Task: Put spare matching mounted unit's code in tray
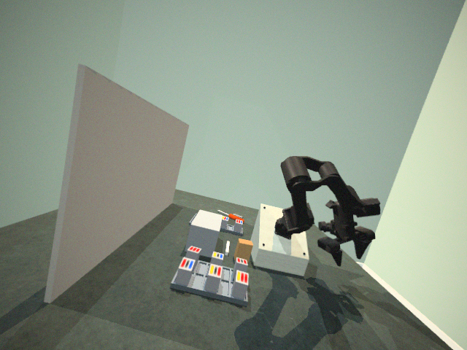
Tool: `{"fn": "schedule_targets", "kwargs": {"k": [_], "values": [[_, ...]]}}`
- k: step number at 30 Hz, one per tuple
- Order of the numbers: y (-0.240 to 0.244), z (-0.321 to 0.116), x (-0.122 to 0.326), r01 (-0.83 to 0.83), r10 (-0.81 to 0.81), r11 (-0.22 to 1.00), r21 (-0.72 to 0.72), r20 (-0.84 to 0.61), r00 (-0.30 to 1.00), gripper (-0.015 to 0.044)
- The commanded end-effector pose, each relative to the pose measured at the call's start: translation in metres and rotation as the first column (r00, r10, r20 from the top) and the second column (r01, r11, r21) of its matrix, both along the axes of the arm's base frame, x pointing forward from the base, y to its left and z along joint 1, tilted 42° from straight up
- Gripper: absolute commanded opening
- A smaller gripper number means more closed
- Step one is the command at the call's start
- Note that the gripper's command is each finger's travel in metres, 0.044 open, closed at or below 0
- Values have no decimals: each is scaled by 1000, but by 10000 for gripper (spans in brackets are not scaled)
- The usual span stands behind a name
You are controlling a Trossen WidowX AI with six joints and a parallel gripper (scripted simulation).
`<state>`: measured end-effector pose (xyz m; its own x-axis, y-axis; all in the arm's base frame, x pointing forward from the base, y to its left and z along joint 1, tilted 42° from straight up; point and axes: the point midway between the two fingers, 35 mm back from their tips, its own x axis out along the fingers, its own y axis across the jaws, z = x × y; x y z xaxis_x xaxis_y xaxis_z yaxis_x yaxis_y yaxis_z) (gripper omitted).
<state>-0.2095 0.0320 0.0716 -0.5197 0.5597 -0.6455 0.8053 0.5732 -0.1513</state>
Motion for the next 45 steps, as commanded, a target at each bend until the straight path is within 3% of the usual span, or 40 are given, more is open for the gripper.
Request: {"fn": "schedule_targets", "kwargs": {"k": [1,8,15,21,33,45], "values": [[0,0,0,0,0,1000,0,0,1000,426],[-9,0,-3,-25,25,1000,-19,5,1000,440],[-106,3,-9,-245,265,946,-213,70,962,440],[-190,3,21,-369,444,856,-362,148,884,440],[-308,3,165,-444,682,708,-549,368,632,440],[-312,1,338,-467,725,685,-559,587,361,440]]}}
